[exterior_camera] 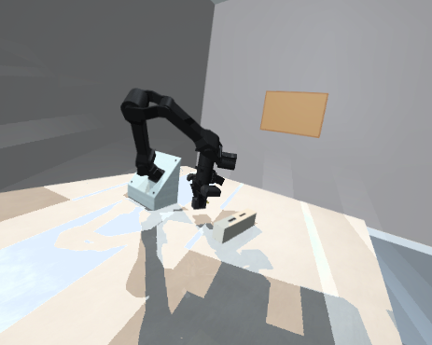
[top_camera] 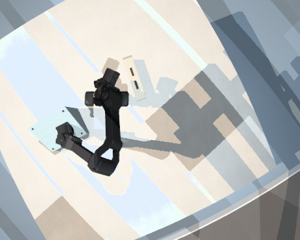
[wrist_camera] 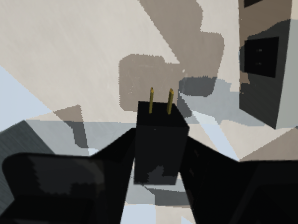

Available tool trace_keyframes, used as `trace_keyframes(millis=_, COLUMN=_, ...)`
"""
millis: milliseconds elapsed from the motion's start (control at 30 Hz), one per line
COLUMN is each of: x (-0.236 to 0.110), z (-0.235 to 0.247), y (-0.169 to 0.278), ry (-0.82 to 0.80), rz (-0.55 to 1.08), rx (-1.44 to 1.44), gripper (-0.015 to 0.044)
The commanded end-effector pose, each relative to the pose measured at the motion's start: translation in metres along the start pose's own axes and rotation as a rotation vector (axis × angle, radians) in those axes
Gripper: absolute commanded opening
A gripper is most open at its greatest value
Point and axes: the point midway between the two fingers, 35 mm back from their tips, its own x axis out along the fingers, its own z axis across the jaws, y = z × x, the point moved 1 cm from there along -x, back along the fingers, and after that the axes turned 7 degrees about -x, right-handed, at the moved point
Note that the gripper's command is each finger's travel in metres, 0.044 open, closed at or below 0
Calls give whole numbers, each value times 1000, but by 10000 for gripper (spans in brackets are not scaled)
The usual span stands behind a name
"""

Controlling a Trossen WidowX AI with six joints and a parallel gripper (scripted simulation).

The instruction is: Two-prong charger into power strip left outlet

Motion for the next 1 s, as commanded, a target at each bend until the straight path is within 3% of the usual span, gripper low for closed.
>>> trace_keyframes(millis=0, x=1, z=-1, y=-6, ry=-3, rz=-6, rx=56, gripper=0)
trace_keyframes(millis=967, x=12, z=-2, y=-40, ry=-30, rz=-19, rx=494, gripper=0)
